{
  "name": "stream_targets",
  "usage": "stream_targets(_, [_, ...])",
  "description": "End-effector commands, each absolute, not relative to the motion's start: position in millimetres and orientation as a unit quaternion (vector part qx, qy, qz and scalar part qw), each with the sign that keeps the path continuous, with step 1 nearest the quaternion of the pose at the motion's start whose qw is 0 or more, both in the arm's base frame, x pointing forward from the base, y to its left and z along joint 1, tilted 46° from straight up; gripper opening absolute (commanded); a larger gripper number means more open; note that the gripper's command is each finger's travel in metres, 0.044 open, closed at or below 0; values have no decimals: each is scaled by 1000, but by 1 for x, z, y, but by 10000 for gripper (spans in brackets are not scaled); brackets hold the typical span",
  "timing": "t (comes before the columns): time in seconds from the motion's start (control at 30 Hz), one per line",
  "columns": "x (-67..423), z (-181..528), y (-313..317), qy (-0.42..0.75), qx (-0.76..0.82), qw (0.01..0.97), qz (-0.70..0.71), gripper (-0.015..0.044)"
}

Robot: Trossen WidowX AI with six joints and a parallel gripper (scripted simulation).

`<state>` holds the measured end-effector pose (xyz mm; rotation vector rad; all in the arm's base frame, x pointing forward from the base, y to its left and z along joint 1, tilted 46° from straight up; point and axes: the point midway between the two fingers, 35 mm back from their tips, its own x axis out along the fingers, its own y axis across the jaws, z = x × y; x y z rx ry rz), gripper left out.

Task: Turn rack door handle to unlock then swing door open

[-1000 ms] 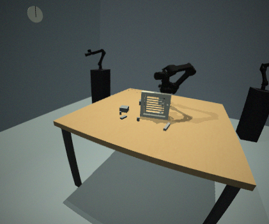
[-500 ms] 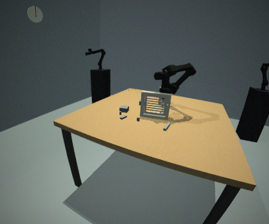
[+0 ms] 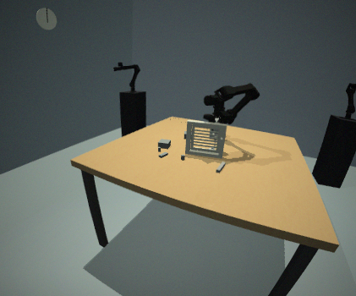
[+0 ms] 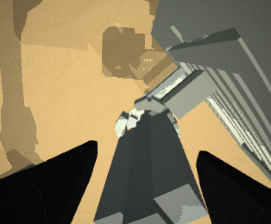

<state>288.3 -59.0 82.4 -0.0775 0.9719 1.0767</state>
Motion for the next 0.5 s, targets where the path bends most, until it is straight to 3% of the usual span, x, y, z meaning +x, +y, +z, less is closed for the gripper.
stream_targets(0.0, [288, 82, -59, 489, 36, 748, 447, 295])
stream_targets(0.47, [289, 83, -59, 611, 289, 691, 255, 295])
